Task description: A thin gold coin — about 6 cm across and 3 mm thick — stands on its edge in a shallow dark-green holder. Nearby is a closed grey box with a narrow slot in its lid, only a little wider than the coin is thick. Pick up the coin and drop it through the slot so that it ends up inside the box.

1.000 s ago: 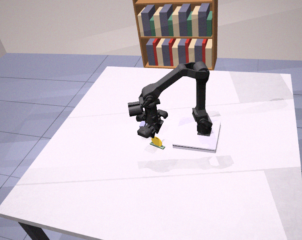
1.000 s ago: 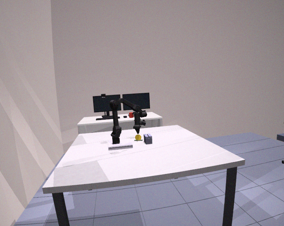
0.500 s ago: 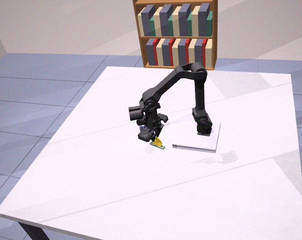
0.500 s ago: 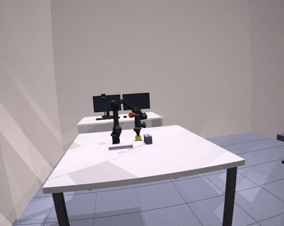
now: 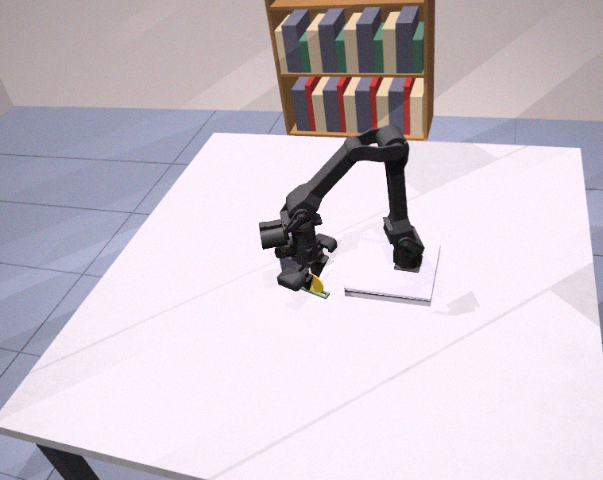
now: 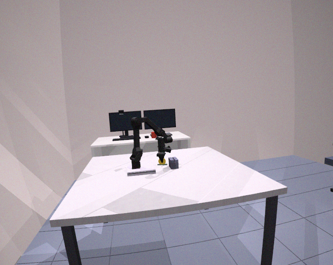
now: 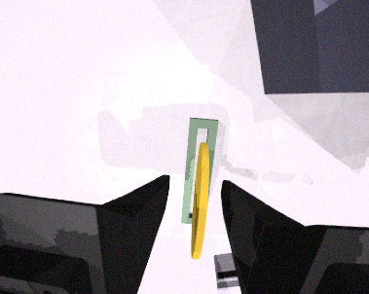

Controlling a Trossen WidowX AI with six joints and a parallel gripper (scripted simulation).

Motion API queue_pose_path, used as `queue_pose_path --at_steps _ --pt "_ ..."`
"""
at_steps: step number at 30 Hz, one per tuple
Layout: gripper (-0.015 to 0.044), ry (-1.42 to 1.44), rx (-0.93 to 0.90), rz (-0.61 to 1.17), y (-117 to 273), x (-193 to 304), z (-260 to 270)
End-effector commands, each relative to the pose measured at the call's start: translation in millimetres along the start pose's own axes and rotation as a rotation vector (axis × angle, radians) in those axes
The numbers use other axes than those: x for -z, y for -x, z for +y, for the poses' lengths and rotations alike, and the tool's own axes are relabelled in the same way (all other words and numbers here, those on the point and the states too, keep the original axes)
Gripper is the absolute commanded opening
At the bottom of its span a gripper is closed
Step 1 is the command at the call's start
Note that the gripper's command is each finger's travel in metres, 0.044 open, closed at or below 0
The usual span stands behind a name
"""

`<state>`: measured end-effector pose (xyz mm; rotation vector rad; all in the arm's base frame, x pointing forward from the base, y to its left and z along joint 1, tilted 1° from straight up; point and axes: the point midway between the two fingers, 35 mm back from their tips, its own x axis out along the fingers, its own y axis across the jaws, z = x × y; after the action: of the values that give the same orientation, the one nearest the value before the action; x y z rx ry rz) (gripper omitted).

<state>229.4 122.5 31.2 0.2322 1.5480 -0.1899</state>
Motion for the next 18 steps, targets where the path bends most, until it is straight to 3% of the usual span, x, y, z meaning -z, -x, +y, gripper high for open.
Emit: queue_pose_path --at_steps 1,7,13,18 --pt "0.0161 -0.004 0.003 0.007 -7.5 2.4 -1.6" --pt "0.0161 -0.004 0.003 0.007 -14.3 3.2 -2.2" --pt "0.0003 -0.004 0.003 0.007 -14.3 3.2 -2.2" --pt "0.0 -0.004 0.003 0.007 -14.3 3.2 -2.2"
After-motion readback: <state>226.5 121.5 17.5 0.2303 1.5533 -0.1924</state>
